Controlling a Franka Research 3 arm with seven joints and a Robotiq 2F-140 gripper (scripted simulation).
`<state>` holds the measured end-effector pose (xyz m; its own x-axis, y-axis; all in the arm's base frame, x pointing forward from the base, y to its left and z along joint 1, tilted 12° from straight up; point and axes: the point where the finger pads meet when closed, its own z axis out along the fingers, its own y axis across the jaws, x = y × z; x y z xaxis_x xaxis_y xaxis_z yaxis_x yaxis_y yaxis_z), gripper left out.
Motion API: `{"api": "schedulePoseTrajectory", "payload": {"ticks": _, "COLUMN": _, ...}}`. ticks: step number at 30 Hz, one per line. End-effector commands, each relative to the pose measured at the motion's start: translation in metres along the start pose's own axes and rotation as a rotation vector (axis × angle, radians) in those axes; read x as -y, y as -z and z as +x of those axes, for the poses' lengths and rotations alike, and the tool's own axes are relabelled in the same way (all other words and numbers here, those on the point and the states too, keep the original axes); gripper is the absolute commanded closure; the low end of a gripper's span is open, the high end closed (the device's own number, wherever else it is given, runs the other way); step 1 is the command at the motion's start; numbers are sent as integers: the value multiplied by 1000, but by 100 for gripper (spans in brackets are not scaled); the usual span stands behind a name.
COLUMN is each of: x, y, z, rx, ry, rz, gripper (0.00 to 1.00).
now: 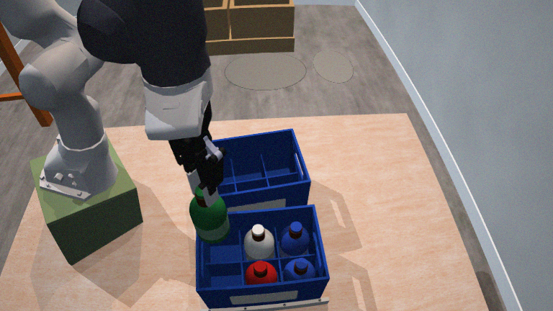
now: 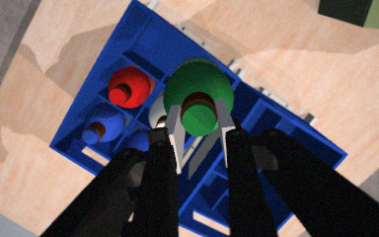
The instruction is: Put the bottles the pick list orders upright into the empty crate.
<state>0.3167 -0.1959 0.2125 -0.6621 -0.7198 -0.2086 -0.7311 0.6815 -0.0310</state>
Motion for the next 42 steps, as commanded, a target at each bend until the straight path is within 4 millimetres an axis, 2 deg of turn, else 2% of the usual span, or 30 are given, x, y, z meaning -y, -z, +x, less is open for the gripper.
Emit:
{"api": "schedulePoseTrajectory", "payload": {"ticks": 1, "x": 4, "y": 5, "z": 0, "rx": 1, "ry": -3, "rz": 12, "gripper": 100}}
{"api": "schedulePoseTrajectory", "payload": {"ticks": 8, "x": 4, "y": 5, "z": 0, "rx": 1, "ry": -3, "rz": 12, "gripper": 100}}
{"api": "schedulePoseTrajectory", "payload": {"ticks": 42, "x": -39, "y": 4, "z": -43, "rx": 1, "ry": -3, "rz": 12, "gripper": 100}}
